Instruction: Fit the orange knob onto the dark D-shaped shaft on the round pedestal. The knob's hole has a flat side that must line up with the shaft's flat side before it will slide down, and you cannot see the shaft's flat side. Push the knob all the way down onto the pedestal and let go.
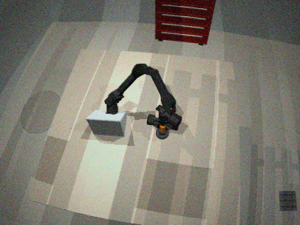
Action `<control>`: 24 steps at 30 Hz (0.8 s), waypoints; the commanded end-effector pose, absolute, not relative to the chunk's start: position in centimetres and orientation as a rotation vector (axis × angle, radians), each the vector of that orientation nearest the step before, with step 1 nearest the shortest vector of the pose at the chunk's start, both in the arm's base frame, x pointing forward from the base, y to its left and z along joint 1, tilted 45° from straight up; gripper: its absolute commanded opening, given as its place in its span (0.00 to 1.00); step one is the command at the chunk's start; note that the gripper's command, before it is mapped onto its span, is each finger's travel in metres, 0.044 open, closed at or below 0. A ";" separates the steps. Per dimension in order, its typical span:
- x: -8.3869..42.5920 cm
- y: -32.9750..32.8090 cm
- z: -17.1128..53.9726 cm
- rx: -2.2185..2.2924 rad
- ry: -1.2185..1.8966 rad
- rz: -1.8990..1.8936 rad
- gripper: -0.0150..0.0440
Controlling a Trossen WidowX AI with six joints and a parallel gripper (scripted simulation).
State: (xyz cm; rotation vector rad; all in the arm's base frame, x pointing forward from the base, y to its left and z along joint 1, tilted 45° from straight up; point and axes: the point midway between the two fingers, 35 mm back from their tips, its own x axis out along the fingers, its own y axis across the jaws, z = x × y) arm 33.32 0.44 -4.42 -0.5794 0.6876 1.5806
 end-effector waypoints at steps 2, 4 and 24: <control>33.4 0.6 -4.4 -0.582 0.681 1.582 0.25; 33.3 0.6 -4.4 -0.582 0.681 1.582 0.25; 33.5 0.1 -4.3 -0.736 0.518 1.665 0.25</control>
